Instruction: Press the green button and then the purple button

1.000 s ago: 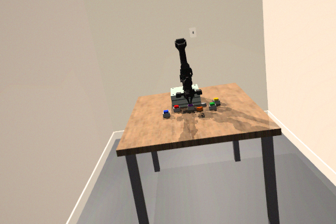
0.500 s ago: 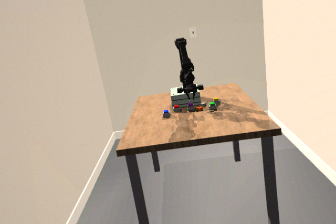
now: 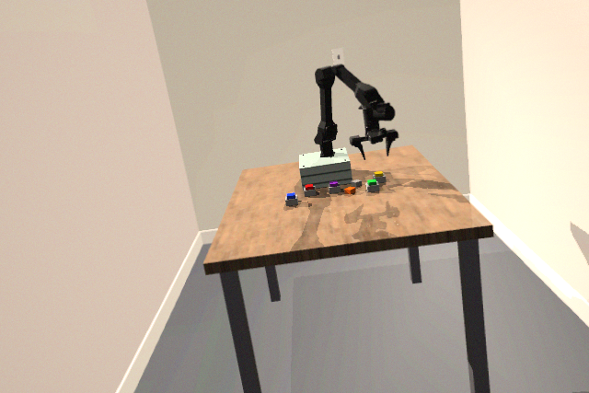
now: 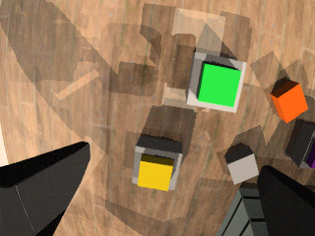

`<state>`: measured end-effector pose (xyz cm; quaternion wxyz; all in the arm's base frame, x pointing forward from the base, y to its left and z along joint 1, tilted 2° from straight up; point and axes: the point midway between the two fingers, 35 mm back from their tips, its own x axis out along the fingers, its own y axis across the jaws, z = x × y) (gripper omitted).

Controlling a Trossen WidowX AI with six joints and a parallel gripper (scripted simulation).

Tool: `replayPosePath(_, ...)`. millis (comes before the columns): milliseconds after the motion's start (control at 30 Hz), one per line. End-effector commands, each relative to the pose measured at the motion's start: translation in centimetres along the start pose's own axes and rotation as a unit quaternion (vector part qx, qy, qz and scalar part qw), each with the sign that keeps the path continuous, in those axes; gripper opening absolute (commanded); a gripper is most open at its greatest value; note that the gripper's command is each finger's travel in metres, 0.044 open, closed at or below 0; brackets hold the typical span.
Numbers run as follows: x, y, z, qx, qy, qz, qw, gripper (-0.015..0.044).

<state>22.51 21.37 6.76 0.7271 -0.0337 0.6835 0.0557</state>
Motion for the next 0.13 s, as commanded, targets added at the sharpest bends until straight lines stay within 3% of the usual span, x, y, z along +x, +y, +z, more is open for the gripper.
replayPosePath(0,-0.43,1.44,-0.48,0.01,0.004,-0.007,1.0,0.04)
replayPosePath(100,-0.43,1.44,-0.48,0.01,0.004,-0.007,1.0,0.04)
